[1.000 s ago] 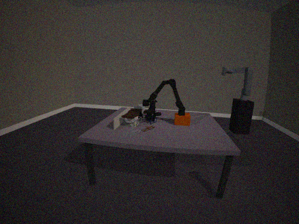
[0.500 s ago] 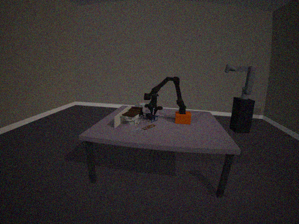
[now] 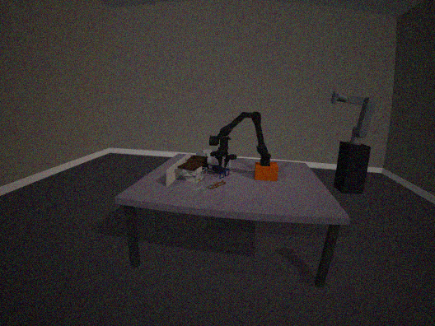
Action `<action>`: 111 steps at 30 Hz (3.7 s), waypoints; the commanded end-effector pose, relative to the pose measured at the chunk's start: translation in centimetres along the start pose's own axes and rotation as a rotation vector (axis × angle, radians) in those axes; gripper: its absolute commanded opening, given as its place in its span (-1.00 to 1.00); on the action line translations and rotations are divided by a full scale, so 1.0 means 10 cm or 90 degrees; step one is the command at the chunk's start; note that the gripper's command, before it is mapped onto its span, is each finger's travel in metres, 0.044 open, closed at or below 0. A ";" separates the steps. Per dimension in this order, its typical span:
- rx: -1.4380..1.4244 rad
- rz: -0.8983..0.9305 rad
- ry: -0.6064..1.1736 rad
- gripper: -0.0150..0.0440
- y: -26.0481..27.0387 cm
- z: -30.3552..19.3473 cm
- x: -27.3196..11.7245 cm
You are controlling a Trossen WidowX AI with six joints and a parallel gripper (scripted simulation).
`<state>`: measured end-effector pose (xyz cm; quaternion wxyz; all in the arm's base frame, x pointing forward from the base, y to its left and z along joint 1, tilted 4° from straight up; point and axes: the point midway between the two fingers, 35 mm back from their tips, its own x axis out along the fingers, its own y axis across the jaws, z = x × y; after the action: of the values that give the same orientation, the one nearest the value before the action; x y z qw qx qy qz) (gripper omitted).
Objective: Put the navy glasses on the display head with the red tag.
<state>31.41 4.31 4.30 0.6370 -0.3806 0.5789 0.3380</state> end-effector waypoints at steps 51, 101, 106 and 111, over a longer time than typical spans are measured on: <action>-0.002 -0.003 -0.002 -0.28 -0.02 0.02 0.55; -0.081 0.017 -0.066 -0.49 -0.34 -0.59 -0.52; -0.106 0.012 -0.089 -0.49 -0.40 -0.78 -0.56; -0.131 0.002 -0.111 -0.49 -0.46 -0.98 -0.60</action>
<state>30.51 -5.15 10.01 0.6392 -0.4064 0.5001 0.4197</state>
